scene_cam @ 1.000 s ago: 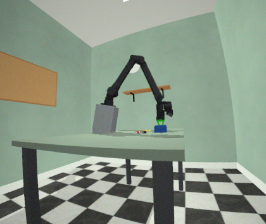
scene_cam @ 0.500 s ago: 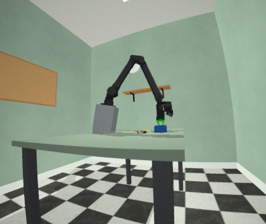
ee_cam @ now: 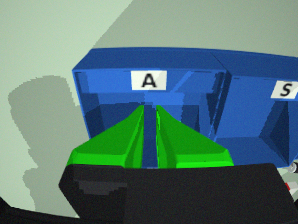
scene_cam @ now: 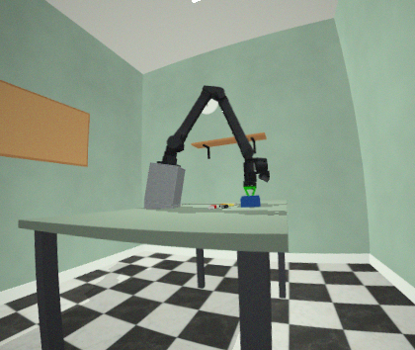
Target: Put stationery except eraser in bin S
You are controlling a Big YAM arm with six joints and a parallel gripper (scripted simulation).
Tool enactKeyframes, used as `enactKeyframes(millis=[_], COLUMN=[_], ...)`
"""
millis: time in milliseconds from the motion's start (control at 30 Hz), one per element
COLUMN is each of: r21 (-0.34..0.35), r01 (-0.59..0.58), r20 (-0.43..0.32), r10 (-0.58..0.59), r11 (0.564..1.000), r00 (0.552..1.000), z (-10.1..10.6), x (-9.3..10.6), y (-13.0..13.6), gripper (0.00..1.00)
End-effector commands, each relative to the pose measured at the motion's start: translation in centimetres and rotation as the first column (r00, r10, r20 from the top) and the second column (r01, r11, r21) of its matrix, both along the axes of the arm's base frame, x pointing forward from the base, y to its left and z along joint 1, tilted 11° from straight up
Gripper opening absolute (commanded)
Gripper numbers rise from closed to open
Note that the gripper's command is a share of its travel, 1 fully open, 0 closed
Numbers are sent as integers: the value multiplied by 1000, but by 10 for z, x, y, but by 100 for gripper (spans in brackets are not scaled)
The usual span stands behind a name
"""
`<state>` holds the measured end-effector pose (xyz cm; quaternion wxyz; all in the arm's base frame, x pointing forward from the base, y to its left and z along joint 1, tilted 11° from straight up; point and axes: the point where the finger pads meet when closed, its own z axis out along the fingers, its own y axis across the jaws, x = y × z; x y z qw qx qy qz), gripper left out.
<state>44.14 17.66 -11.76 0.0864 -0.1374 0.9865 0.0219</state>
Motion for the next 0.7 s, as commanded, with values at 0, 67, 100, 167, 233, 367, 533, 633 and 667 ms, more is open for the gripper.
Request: enactKeyframes(millis=[0, 67, 100, 167, 233, 367, 533, 633, 667], r21=[13, 10, 10, 10, 11, 10, 11, 11, 11], r01=[6, 6, 6, 6, 6, 6, 6, 6, 6], r20=[36, 30, 30, 30, 32, 30, 32, 30, 30], r10=[-6, -6, -6, -6, -6, -6, -6, -6, -6], r11=[1000, 1000, 1000, 1000, 1000, 1000, 1000, 1000, 1000], r00=[999, 1000, 1000, 1000, 999, 1000, 999, 1000, 1000], z=[26, 27, 28, 28, 31, 36, 42, 54, 58], x=[9, 6, 5, 5, 6, 4, 3, 0, -1], y=[4, 3, 2, 2, 3, 2, 2, 0, 0], gripper=[9, 9, 9, 9, 9, 9, 9, 9, 9])
